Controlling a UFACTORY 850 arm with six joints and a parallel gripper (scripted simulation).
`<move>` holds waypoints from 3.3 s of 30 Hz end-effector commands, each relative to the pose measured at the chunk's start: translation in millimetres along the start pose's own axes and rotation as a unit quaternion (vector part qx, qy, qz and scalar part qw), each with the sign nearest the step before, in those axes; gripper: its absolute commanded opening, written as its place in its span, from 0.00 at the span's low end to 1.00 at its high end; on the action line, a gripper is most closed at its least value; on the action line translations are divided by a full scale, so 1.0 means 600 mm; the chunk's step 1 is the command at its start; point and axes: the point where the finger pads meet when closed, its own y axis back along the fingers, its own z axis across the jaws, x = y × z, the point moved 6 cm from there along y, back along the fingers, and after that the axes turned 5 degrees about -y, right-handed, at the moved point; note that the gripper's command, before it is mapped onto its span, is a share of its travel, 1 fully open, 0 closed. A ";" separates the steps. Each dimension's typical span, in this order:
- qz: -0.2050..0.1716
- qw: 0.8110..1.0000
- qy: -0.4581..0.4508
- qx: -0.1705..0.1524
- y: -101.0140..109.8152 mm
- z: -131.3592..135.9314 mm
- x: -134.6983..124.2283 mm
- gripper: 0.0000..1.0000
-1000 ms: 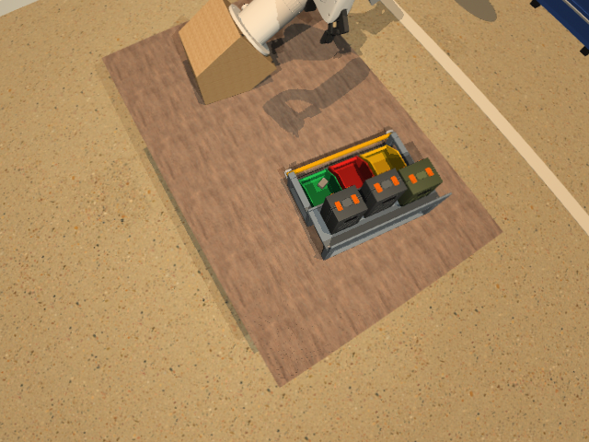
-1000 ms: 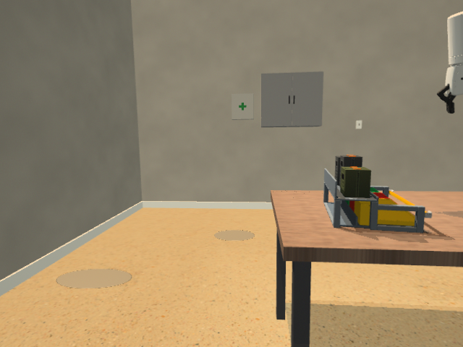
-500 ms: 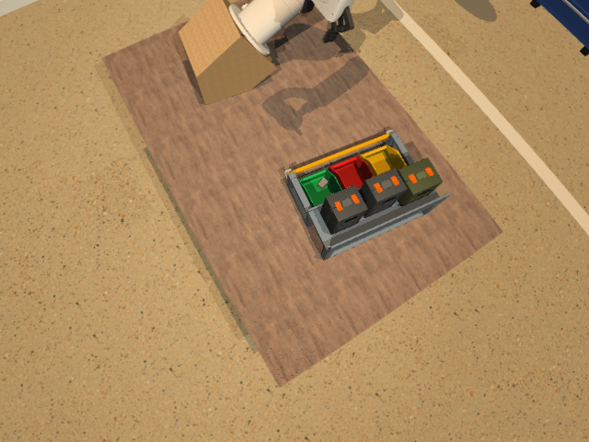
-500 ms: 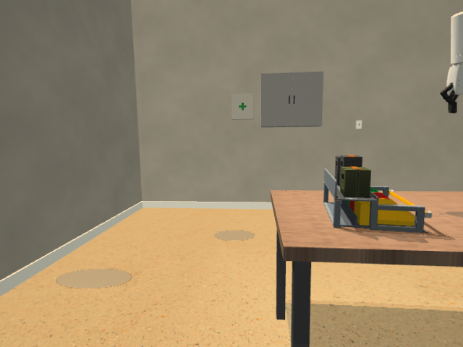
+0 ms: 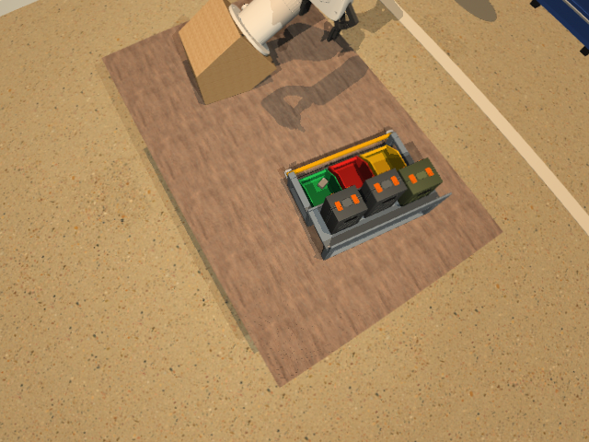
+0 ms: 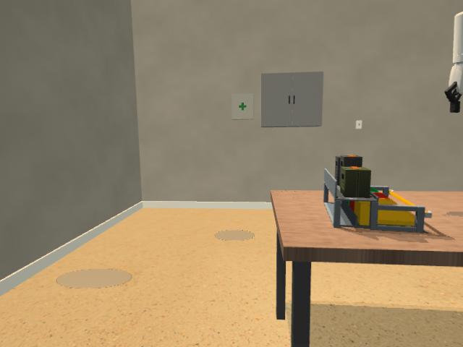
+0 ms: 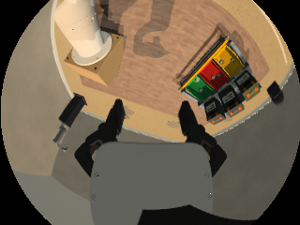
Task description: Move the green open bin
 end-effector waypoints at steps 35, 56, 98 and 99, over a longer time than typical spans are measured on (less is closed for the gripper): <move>-0.003 0.939 0.340 -0.060 0.000 -0.012 -0.004 1.00; -0.004 0.874 0.479 -0.085 0.000 -0.016 -0.008 1.00; -0.005 0.795 0.598 -0.106 -0.001 -0.018 -0.012 1.00; -0.005 0.795 0.598 -0.106 -0.001 -0.018 -0.012 1.00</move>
